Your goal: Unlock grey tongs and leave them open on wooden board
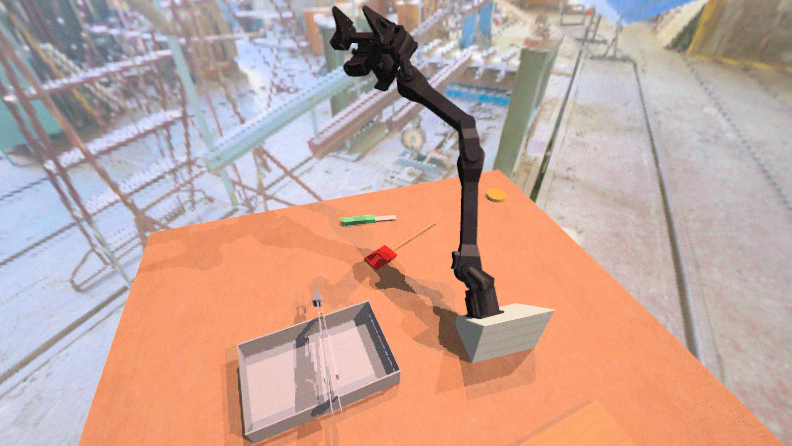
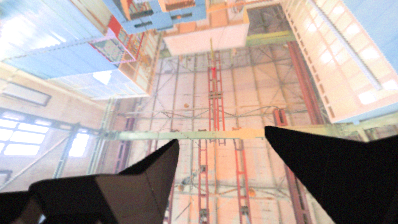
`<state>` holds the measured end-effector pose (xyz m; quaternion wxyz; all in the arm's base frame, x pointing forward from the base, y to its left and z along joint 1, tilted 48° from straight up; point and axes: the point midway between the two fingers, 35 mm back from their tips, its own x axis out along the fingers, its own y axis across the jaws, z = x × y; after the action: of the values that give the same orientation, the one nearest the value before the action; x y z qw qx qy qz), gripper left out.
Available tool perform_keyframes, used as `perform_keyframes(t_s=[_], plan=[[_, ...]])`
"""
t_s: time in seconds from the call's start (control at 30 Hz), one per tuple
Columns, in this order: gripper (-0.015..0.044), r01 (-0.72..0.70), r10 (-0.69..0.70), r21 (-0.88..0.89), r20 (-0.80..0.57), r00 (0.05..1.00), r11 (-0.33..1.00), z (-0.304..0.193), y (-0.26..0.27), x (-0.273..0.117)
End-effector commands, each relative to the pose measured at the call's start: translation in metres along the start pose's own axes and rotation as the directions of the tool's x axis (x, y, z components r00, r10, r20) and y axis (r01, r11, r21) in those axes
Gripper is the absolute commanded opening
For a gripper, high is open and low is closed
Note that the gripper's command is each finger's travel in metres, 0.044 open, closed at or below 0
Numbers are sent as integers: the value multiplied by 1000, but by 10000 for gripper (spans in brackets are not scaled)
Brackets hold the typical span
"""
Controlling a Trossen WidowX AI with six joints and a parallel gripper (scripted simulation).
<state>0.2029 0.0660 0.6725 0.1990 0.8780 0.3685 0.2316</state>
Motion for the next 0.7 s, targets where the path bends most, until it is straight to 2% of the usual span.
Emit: perform_keyframes(t_s=[0.0,0.13,0.3,0.4,0.5,0.57,0.67], plan=[[426,-3,3,17,0,1000,1000,1,1,1],[440,-45,45,175,7,999,984,18,15,7],[440,-121,115,493,43,992,861,58,38,19],[440,-171,147,719,97,984,674,93,51,29],[440,-194,145,825,138,980,531,121,52,40],[440,-235,165,910,188,968,341,147,58,46],[440,-300,196,953,302,933,-43,199,67,55]])
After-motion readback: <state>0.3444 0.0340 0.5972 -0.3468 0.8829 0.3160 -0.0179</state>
